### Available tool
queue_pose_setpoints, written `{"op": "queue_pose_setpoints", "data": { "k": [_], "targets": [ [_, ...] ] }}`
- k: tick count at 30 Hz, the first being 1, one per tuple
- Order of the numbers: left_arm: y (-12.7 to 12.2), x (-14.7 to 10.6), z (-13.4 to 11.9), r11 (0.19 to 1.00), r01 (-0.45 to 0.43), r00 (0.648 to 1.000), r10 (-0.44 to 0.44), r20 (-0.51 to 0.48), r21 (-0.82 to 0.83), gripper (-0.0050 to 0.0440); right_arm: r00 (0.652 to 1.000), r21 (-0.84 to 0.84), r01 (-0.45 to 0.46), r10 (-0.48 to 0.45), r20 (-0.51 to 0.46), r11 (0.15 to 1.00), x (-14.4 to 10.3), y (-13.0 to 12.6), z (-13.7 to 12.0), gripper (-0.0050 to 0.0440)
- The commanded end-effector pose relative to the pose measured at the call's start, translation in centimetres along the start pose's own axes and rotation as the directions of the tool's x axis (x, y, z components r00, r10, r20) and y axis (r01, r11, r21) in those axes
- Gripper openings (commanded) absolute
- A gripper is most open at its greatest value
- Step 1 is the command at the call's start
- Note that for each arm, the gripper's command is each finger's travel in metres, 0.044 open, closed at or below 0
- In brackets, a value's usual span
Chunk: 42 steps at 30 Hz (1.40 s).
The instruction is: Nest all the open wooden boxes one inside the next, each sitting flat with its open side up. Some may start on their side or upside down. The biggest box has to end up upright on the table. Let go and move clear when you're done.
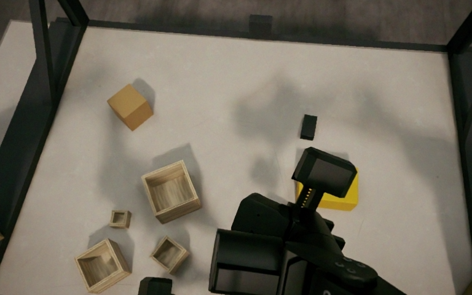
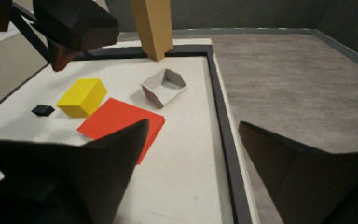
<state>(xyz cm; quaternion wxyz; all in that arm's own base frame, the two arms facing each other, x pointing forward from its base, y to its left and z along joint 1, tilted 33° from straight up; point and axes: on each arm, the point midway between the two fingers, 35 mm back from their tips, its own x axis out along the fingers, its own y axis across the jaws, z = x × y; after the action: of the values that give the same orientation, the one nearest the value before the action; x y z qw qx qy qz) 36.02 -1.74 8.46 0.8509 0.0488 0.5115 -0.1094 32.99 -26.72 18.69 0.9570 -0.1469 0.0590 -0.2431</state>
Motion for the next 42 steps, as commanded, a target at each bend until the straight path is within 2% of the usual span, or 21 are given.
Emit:
{"op": "queue_pose_setpoints", "data": {
  "k": [1,7,9,10,12,15,21,24,26,28,30,39,41,42],
  "targets": [
    [0.9,-0.3,-2.9,0.983,-0.180,0.980,0.177,-0.090,-0.026,0.0400,0.994,-0.097,-0.080,0.071,-0.086,0.992,-1.7,2.1,-0.9,0.0400],
    [2.6,-1.1,-6.7,0.921,-0.389,0.903,0.381,-0.200,-0.001,0.0400,0.966,-0.186,-0.207,0.170,-0.197,0.961,-3.9,4.8,-3.4,0.0400],
    [2.6,-1.1,-6.7,0.921,-0.389,0.903,0.381,-0.200,-0.001,0.0400,0.966,-0.186,-0.207,0.170,-0.197,0.961,-3.9,4.8,-3.4,0.0400],
    [2.8,-1.3,-7.3,0.907,-0.420,0.886,0.412,-0.214,0.008,0.0400,0.952,-0.187,-0.239,0.192,-0.238,0.953,-4.5,5.4,-4.3,0.0400],
    [3.6,-2.0,-8.8,0.860,-0.509,0.829,0.502,-0.247,0.037,0.0400,0.931,-0.221,-0.301,0.237,-0.276,0.928,-5.6,6.6,-5.3,0.0400],
    [4.1,-2.5,-9.7,0.823,-0.565,0.786,0.559,-0.263,0.060,0.0400,0.912,-0.236,-0.347,0.268,-0.310,0.908,-6.5,7.5,-6.1,0.0400],
    [4.1,-2.5,-9.8,0.822,-0.566,0.784,0.561,-0.266,0.063,0.0400,0.913,-0.239,-0.345,0.264,-0.311,0.908,-6.5,7.4,-6.0,0.0400],
    [4.1,-2.5,-9.8,0.822,-0.566,0.784,0.561,-0.268,0.063,0.0400,0.897,-0.227,-0.348,0.252,-0.363,0.910,-6.3,7.7,-6.7,0.0328],
    [4.1,-2.5,-9.8,0.822,-0.566,0.784,0.561,-0.268,0.063,0.0400,0.897,-0.227,-0.348,0.252,-0.363,0.910,-6.3,7.7,-6.7,0.0328],
    [4.1,-2.4,-9.6,0.823,-0.564,0.786,0.558,-0.264,0.061,0.0400,0.837,-0.206,-0.371,0.230,-0.497,0.905,-6.9,9.0,-8.9,0.0280],
    [4.1,-2.4,-9.6,0.823,-0.564,0.786,0.558,-0.264,0.061,0.0400,0.796,-0.237,-0.369,0.173,-0.580,0.899,-7.2,9.7,-9.8,0.0232],
    [4.1,-2.4,-9.6,0.823,-0.564,0.786,0.558,-0.264,0.061,0.0400,0.613,-0.300,-0.446,0.044,-0.789,0.843,-10.4,11.0,-12.8,0.0016],
    [4.1,-2.4,-9.6,0.823,-0.564,0.786,0.558,-0.264,0.061,0.0400,0.571,-0.315,-0.470,0.012,-0.821,0.825,-11.2,11.1,-13.2,0.0000],
    [4.1,-2.4,-9.6,0.823,-0.564,0.786,0.558,-0.264,0.061,0.0400,0.571,-0.315,-0.470,0.012,-0.821,0.825,-11.2,11.1,-13.2,0.0000]
  ]
}}
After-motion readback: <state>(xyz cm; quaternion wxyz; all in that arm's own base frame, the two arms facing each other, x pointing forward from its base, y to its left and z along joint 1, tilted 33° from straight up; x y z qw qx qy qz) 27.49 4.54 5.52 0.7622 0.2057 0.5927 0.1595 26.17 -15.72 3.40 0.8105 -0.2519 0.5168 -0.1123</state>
